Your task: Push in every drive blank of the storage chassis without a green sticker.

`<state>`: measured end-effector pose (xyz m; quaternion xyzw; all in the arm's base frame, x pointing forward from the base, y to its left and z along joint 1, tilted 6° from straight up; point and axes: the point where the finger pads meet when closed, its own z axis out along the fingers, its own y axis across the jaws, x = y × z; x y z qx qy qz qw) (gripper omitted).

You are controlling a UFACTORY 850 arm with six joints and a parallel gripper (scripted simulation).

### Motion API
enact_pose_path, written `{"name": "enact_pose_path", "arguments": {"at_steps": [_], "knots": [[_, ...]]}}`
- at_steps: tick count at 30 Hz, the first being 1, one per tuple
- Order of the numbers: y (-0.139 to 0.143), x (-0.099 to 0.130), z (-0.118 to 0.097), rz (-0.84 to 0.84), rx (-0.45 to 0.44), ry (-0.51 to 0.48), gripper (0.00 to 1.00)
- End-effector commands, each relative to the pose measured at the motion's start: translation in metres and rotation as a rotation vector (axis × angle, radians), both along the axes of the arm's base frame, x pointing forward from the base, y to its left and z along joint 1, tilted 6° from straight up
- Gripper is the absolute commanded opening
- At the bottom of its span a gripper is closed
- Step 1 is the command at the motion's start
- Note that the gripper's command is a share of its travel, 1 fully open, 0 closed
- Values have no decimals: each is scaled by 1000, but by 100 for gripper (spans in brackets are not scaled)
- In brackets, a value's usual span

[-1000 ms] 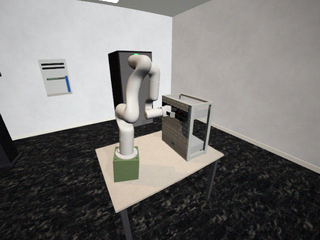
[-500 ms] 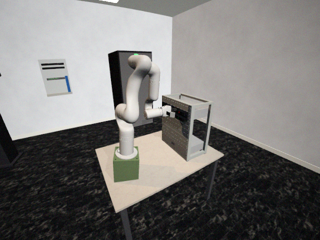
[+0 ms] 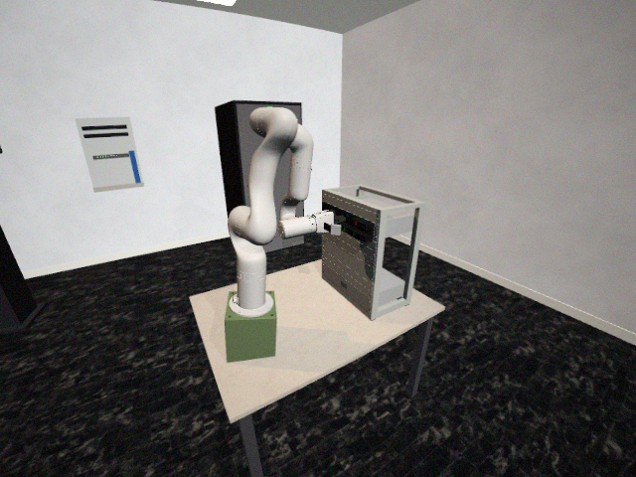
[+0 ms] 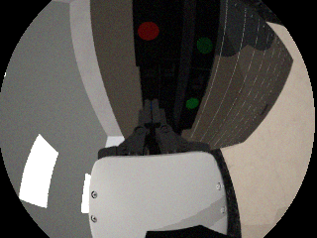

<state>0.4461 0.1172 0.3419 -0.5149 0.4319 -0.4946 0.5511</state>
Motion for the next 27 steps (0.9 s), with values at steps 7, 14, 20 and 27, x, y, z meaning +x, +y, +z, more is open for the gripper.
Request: {"name": "enact_pose_path", "arguments": {"at_steps": [7,14,20,27], "knots": [[-6,-49,-4,0,1,-2,0],[-7,-55,-4,0,1,-2,0],[-11,-55,-4,0,1,-2,0],[-37,-53,-3,0,1,-2,0]]}}
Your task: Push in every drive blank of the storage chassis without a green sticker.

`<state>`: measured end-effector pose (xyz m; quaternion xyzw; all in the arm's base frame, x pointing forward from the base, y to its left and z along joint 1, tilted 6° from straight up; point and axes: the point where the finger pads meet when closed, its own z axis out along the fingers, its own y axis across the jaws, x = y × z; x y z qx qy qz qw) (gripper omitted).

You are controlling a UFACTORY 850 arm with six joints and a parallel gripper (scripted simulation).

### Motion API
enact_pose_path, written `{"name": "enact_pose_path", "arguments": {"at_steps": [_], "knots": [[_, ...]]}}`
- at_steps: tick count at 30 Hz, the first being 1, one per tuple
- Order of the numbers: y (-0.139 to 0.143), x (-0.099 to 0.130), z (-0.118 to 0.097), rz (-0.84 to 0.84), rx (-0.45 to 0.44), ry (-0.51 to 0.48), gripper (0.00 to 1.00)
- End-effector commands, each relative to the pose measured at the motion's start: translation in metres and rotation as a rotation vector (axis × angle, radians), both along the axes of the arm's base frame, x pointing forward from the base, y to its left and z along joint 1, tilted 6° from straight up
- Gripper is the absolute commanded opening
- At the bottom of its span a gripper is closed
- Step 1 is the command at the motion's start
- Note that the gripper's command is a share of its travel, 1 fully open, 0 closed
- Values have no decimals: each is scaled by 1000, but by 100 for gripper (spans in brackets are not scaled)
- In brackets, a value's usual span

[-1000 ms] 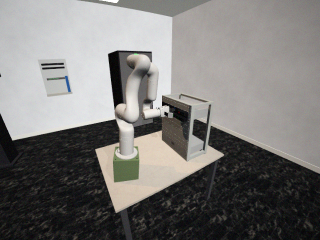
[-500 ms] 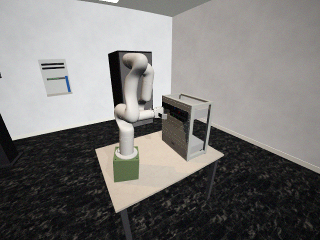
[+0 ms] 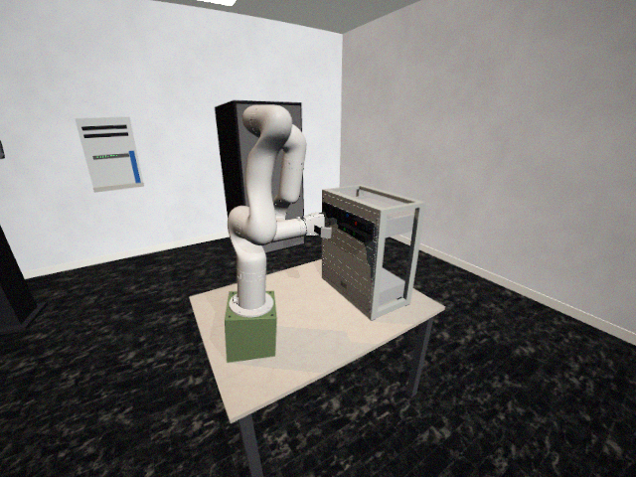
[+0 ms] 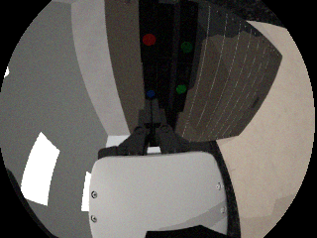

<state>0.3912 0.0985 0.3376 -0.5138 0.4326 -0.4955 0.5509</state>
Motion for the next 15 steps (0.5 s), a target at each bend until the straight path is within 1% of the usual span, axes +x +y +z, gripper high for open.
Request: {"name": "enact_pose_path", "arguments": {"at_steps": [1,7,9,15], "knots": [[-24,2,1,3,0,-1,0],[-59,4,2,3,0,-1,0],[-59,4,2,3,0,-1,0],[-88,6,3,3,0,-1,0]]}}
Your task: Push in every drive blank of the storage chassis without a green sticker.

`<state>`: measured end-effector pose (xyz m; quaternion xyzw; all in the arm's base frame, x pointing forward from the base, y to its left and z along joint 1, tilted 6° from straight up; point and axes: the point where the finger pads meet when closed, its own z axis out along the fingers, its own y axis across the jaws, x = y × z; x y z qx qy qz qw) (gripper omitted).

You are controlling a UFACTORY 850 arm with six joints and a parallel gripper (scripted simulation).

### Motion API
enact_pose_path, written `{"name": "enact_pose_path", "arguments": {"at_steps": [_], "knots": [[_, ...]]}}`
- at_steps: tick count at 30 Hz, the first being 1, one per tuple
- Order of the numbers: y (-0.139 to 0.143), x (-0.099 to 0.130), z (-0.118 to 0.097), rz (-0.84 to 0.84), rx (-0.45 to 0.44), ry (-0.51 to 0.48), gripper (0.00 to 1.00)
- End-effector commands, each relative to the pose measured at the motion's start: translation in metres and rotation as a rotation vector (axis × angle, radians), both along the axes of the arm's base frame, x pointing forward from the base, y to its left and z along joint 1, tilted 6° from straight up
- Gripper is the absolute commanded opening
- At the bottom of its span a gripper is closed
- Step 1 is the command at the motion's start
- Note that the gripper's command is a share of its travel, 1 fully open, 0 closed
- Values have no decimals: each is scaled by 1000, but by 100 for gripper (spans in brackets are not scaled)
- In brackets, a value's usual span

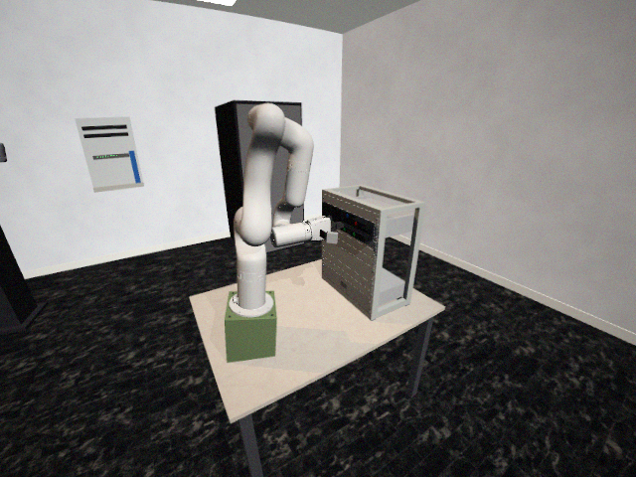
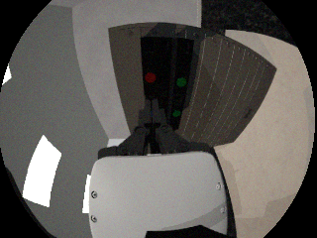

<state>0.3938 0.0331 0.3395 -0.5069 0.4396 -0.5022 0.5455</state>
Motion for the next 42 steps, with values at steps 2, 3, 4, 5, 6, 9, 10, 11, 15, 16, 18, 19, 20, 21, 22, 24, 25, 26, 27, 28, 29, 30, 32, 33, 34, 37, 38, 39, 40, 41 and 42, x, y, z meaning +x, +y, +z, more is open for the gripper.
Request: {"name": "enact_pose_path", "arguments": {"at_steps": [2,3,4,5,6,9,10,11,15,16,18,19,20,21,22,24,25,26,27,28,29,30,32,33,34,37,38,39,40,41,42], "knots": [[-28,4,1,29,-3,0,0],[-30,4,1,29,-3,0,0],[-31,4,1,29,-3,0,0],[-32,4,1,29,-3,0,0],[-33,4,1,29,-3,0,0],[-33,4,1,29,-3,0,0],[-33,4,1,29,-3,0,0],[-33,4,1,29,-3,0,0],[-32,12,2,29,-3,0,0],[-31,17,2,29,-3,0,0],[-30,28,4,29,-3,0,0],[-29,34,4,29,-3,0,0],[-28,39,5,29,-3,0,0],[-27,44,5,29,-3,0,0],[-27,49,6,29,-3,0,0],[-26,55,6,29,-3,0,0],[-26,56,6,29,-3,0,0],[-25,57,6,29,-3,0,0],[-25,57,6,29,-3,0,0],[-25,57,6,29,-3,0,0],[-25,57,6,29,-3,0,0],[-25,57,6,29,-3,0,0],[-25,57,6,29,-3,0,0],[-25,57,6,29,-3,0,0],[-25,57,6,29,-3,0,0],[-25,57,6,29,-3,0,0],[-25,57,6,29,-3,0,0],[-25,57,6,29,-3,0,0],[-25,57,7,29,-3,0,0],[-25,58,7,29,-3,0,0],[-25,59,7,29,-3,0,0]]}}
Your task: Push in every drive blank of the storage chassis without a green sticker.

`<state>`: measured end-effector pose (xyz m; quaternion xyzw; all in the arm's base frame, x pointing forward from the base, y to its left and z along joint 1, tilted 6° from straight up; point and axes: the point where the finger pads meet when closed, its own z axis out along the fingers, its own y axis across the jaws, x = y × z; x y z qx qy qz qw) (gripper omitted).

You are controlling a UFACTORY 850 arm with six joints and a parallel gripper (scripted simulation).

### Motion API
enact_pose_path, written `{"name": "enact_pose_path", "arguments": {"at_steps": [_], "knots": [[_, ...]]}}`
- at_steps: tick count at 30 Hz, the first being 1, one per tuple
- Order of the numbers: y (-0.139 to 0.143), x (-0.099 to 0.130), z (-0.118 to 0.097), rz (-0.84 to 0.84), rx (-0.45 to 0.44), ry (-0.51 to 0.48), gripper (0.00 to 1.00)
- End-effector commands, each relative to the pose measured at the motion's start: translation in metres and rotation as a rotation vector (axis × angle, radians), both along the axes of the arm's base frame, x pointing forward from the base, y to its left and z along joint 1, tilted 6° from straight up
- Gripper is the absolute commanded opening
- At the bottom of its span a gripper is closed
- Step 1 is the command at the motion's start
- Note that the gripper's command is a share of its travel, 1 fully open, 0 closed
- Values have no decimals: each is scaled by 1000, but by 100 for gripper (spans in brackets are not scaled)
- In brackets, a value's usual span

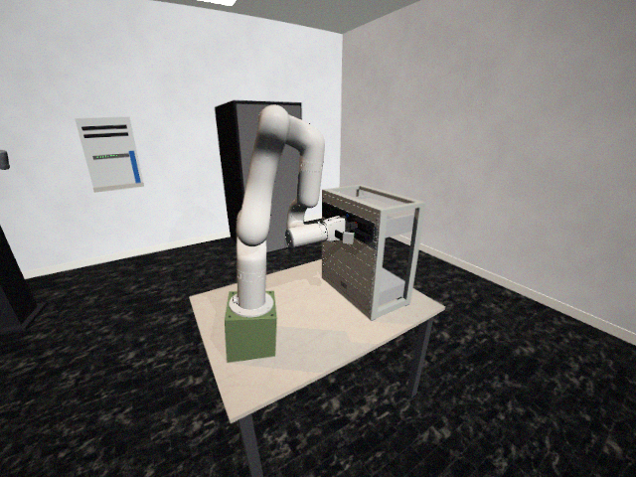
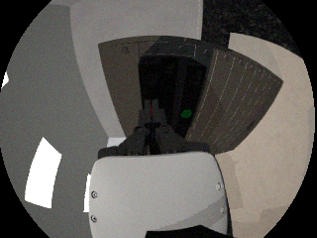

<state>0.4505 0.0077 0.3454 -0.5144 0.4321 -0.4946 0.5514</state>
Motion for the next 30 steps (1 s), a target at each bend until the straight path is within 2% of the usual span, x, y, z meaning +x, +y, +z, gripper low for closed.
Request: {"name": "enact_pose_path", "arguments": {"at_steps": [1,20,30], "knots": [[0,4,1,0,0,-2,0],[0,7,1,0,0,-2,0],[2,16,2,0,0,-2,0]]}}
